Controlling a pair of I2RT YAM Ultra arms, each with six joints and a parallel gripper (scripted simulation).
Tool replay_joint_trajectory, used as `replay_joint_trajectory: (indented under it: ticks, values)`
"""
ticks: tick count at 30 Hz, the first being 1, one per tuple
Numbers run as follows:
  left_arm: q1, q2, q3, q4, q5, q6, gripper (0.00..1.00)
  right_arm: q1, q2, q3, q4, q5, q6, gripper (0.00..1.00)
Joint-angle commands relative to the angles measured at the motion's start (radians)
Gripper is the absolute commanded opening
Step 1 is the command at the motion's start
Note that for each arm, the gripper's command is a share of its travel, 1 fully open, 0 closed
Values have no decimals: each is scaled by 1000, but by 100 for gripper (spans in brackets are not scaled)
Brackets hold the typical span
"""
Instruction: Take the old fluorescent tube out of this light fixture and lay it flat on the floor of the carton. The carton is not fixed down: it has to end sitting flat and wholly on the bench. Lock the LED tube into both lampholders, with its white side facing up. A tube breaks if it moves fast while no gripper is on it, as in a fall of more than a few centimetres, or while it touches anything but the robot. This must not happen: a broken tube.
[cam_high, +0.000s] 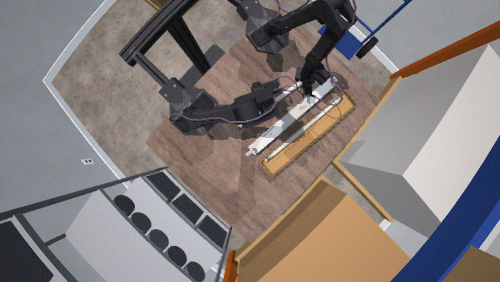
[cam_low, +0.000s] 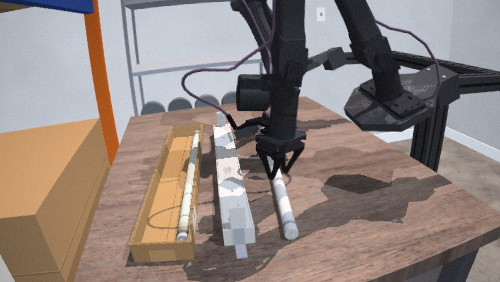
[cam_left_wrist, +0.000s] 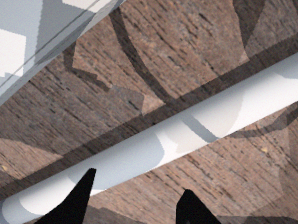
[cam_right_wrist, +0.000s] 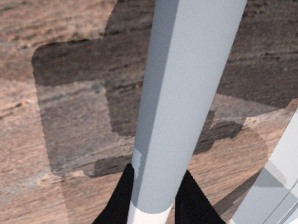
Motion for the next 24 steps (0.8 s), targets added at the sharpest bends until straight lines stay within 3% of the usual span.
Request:
replay_joint_trajectory:
  ticks: [1,7,9,10,15,24]
  values:
    - [-23,17,29,-70,-20,221,49,23,-39,16,15,9,-6,11]
    - [-53,12,64,-132,-42,464,49,23,-39,16,15,9,-6,11]
    - [-53,12,64,-132,-42,464,49,23,-39,16,15,9,-6,11]
    - [-61,14,77,-160,-50,570,49,23,-39,16,15,9,-6,11]
    - [-76,27,109,-217,-65,746,49,23,-39,16,15,9,-6,11]
    - [-55,9,73,-210,-35,675,49,23,-39,16,15,9,-6,11]
